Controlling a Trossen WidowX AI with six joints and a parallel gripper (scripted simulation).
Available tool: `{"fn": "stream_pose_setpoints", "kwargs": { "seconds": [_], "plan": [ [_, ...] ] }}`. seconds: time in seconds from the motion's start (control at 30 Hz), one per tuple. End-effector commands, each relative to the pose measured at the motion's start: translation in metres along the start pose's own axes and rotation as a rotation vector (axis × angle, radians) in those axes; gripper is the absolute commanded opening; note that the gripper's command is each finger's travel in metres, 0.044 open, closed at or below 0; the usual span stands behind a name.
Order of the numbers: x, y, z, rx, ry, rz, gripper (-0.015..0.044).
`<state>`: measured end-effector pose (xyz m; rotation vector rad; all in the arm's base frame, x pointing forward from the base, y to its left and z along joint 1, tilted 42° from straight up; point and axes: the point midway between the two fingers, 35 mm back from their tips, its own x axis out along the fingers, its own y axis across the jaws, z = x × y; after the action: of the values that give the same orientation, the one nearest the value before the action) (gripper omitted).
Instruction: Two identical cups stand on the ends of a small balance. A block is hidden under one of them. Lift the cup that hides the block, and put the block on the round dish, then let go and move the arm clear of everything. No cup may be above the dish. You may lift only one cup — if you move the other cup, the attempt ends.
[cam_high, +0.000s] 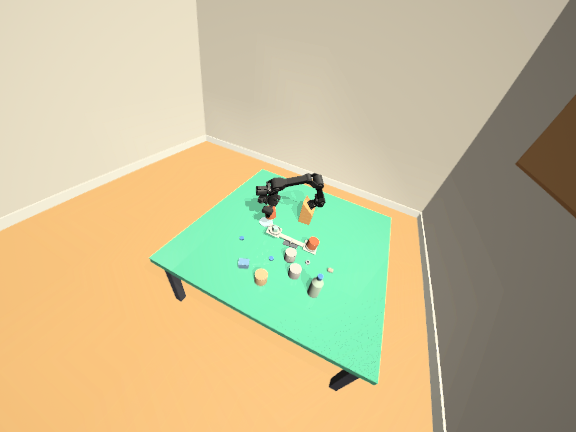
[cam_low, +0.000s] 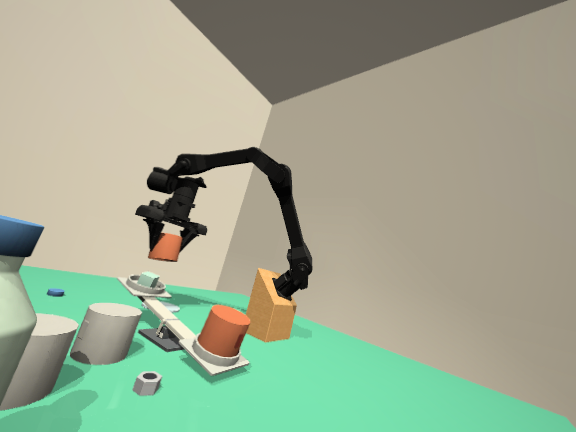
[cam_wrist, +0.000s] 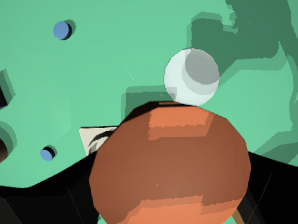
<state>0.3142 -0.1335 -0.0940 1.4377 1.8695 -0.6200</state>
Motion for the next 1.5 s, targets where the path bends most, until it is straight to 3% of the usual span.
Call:
{"fn": "stream_pose_setpoints", "kwargs": {
  "seconds": [0.0, 0.73, 0.93, 1.17, 1.47],
  "plan": [
    [0.008, -0.033, 0.022, 0.025, -0.010, -0.007, 0.0000],
    [0.074, -0.179, 0.068, -0.005, -0.002, 0.001, 0.0000],
    [0.080, -0.183, 0.068, -0.008, -0.001, 0.003, 0.0000],
    [0.115, -0.183, 0.068, -0.008, -0.001, 0.003, 0.0000],
    [0.121, -0.182, 0.068, -0.008, -0.001, 0.003, 0.0000]
  ]
}}
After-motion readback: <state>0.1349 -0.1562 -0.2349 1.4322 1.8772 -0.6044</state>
